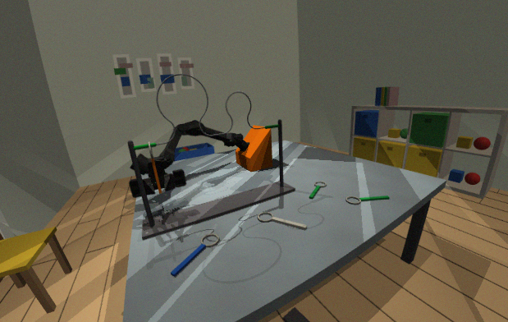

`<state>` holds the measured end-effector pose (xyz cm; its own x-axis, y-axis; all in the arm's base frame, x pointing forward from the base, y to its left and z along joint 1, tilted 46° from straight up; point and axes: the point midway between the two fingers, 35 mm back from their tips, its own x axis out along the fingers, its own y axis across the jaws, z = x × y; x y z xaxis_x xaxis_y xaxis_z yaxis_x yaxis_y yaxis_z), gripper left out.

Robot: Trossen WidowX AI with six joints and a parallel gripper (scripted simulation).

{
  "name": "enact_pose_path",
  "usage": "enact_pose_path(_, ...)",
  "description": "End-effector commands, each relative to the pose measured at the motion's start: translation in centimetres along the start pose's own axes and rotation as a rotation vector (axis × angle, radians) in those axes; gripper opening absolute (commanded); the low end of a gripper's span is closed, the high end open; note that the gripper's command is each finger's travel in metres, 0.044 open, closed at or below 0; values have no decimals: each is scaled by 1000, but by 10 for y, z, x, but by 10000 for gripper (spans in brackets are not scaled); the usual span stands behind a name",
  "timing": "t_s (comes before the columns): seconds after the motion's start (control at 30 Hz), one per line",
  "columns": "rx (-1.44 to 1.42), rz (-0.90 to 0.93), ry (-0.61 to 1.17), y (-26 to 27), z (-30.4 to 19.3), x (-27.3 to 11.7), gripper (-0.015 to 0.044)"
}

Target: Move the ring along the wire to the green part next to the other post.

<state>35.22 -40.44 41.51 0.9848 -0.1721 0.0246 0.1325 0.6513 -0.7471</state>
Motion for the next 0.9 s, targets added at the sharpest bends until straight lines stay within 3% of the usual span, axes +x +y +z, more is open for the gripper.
enact_pose_path(0.0,3,-4,2,-1,1,0,160)
enact_pose_path(0.53,3,-4,2,-1,1,0,160)
enact_pose_path(0.87,-1,-1,-1,-1,1,0,-102)
